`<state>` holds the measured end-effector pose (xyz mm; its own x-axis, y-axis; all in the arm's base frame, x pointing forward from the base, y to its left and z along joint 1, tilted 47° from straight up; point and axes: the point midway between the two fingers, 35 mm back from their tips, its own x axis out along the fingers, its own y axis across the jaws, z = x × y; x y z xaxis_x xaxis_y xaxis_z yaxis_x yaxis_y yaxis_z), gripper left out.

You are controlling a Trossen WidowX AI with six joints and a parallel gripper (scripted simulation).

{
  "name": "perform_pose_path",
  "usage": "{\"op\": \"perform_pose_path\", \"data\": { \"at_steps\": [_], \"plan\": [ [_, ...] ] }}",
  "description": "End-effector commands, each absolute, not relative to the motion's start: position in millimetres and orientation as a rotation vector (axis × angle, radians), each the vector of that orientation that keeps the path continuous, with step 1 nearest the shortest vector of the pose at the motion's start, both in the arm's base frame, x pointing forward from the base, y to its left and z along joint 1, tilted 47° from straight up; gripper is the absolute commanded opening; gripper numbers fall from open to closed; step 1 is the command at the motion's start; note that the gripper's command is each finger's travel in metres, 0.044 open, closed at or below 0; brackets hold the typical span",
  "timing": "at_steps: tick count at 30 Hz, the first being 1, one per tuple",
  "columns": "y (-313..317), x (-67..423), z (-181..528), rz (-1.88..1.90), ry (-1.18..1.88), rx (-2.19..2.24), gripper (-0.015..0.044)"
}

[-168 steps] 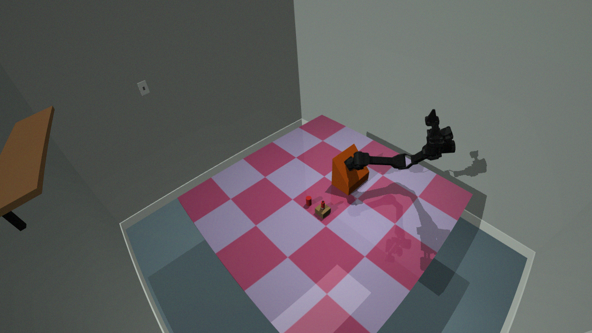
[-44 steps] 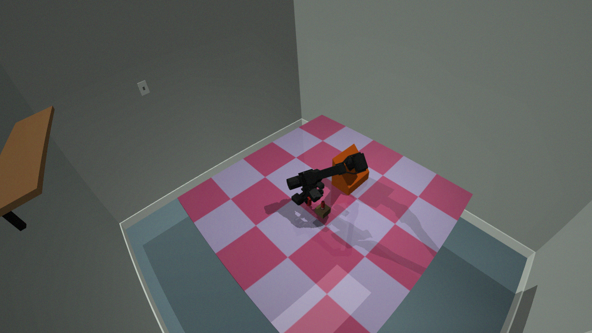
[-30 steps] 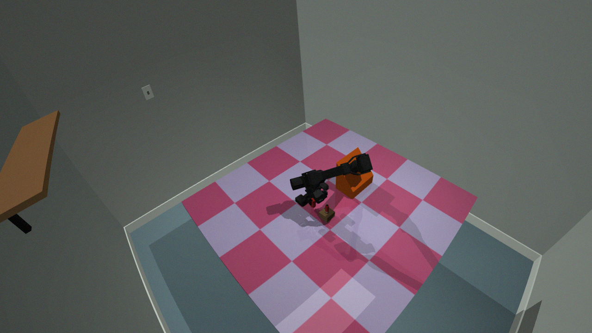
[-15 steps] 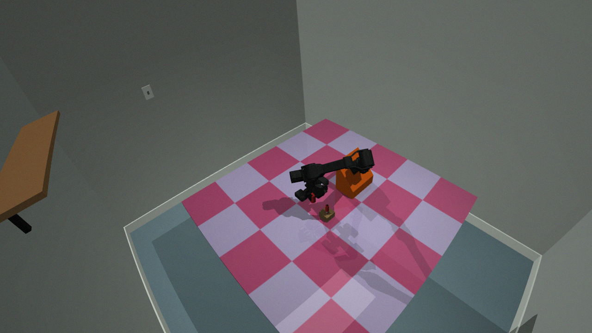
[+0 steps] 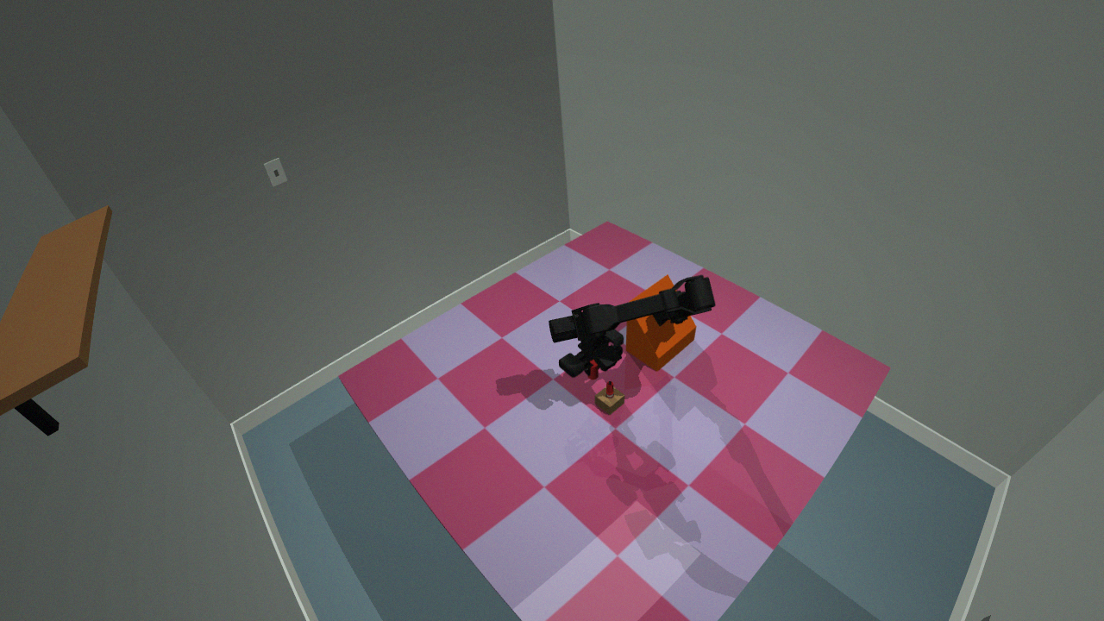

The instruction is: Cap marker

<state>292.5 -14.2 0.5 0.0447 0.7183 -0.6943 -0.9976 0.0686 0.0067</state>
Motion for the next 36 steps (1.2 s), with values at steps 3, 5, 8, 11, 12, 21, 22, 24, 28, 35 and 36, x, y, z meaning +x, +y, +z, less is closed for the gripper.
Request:
{"op": "perform_pose_path", "data": {
  "at_steps": [3,5,8,11,12,21,22,24,28,35,36],
  "plan": [
    [-9,291,21,1.420,0.618,-0.567,0.0000],
    [-7,290,28,1.420,0.618,-0.566,0.0000],
    [-5,288,38,1.420,0.618,-0.566,0.0000],
    [-2,286,47,1.420,0.618,-0.565,0.0000],
    [-1,285,51,1.420,0.618,-0.565,0.0000],
    [6,282,58,1.421,0.617,-0.564,0.0000],
    [7,282,58,1.421,0.617,-0.564,0.0000],
    [8,282,57,1.421,0.617,-0.564,0.0000],
    [10,283,55,1.420,0.617,-0.565,0.0000],
    [18,284,47,1.420,0.618,-0.565,0.0000],
    [19,284,46,1.420,0.618,-0.565,0.0000]
  ]
}}
